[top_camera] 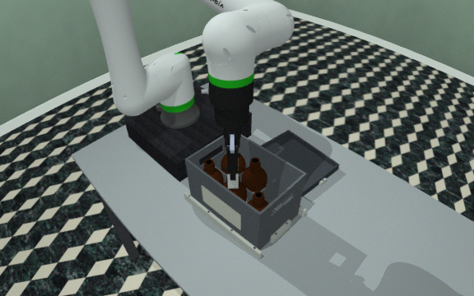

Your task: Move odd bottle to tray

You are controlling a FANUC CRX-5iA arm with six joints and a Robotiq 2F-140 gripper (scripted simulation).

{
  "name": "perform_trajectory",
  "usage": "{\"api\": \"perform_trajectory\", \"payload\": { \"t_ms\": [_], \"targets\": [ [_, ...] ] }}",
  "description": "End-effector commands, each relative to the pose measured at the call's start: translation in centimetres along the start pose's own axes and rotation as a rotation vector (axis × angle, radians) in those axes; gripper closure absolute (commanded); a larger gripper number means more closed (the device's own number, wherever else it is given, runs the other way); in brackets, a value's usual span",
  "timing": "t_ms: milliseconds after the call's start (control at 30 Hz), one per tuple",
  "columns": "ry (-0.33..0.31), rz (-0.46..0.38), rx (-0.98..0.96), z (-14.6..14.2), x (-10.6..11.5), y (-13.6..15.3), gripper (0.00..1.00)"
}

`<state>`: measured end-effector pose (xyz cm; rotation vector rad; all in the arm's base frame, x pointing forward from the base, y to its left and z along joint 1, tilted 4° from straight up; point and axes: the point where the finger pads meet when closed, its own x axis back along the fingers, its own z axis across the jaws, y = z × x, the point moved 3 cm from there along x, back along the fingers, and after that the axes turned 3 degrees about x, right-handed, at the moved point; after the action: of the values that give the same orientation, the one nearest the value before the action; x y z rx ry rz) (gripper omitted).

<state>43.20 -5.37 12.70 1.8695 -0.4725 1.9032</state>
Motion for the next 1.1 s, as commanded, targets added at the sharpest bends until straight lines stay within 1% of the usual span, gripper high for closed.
{"api": "perform_trajectory", "payload": {
  "t_ms": [0, 433, 1067],
  "targets": [
    [0.002, 0.001, 0.000, 0.1, 0.3, 0.0, 0.90],
    [0.002, 0.001, 0.000, 0.1, 1.8, 0.0, 0.90],
    [0.002, 0.001, 0.000, 0.1, 3.0, 0.1, 0.90]
  ]
}}
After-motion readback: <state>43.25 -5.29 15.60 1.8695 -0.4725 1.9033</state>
